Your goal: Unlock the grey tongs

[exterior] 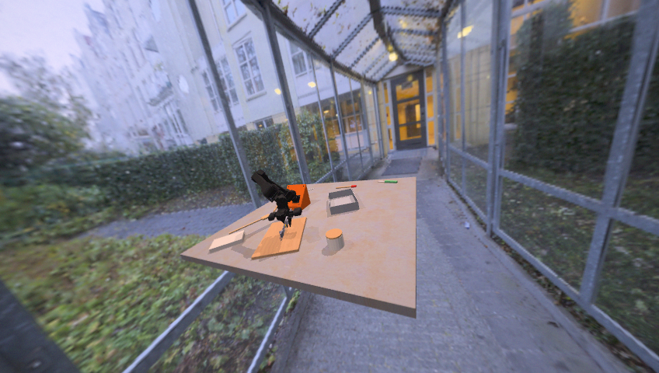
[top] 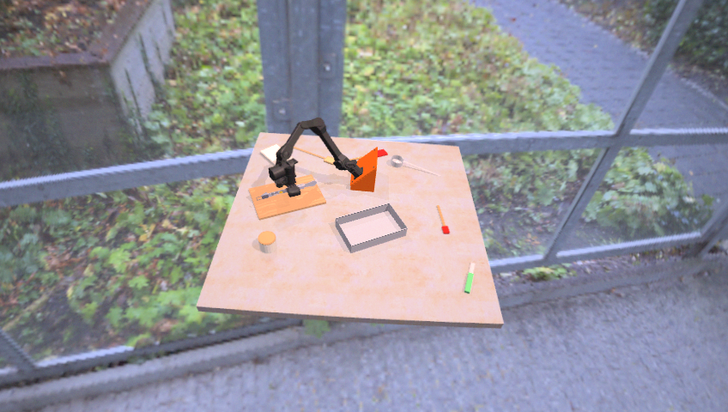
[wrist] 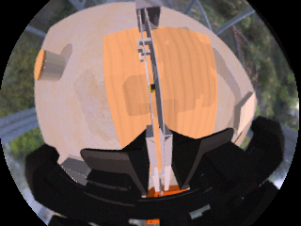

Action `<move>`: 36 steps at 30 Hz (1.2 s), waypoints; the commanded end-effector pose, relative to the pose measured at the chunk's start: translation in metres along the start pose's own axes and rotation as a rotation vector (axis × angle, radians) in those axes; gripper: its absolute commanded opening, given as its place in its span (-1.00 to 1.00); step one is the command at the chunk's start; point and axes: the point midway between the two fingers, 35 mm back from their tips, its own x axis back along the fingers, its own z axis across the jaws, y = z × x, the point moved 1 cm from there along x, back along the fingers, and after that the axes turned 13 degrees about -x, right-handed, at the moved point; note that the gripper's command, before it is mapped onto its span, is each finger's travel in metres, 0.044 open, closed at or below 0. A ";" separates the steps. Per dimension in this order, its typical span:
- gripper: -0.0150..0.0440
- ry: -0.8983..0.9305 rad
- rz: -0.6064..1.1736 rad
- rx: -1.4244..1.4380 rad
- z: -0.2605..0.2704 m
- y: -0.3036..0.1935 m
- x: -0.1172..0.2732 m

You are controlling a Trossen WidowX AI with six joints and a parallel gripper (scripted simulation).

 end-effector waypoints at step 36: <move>1.00 -0.004 -0.008 0.010 -0.145 0.034 0.116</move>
